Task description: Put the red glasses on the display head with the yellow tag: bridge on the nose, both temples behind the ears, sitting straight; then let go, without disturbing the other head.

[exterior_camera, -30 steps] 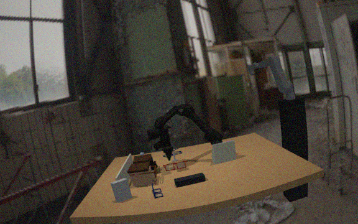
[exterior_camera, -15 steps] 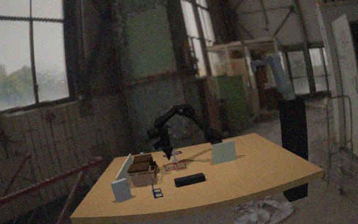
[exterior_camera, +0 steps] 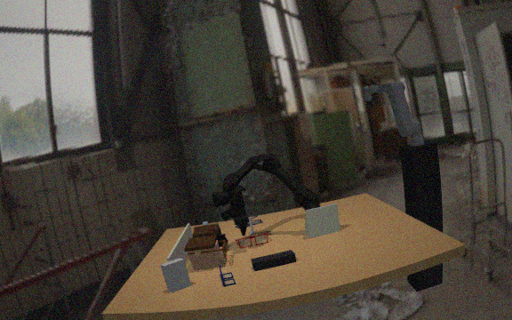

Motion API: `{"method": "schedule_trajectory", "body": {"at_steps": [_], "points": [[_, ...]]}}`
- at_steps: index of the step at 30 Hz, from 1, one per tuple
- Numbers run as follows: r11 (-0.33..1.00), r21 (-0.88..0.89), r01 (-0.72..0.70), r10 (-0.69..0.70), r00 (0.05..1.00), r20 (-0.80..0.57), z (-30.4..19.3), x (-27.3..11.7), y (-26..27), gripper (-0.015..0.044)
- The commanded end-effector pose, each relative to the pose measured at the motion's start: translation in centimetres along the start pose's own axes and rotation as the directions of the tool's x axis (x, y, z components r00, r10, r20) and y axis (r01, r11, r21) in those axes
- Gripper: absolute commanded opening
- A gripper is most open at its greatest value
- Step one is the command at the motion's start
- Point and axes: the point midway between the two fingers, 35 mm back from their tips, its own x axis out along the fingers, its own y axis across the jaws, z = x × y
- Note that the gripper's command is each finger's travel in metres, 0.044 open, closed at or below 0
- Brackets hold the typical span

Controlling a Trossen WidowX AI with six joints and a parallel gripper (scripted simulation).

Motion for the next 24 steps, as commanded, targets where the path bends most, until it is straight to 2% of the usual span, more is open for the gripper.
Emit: {"method": "schedule_trajectory", "body": {"at_steps": [1, 24], "points": [[1.000, -0.010, 0.005, -0.005, 1.000, -0.005, -0.2, 0.8, 0.0, 0.0140], [1.000, -0.009, 0.008, -0.008, 1.000, -0.005, -0.3, 4.1, -0.1, 0.0140]]}}
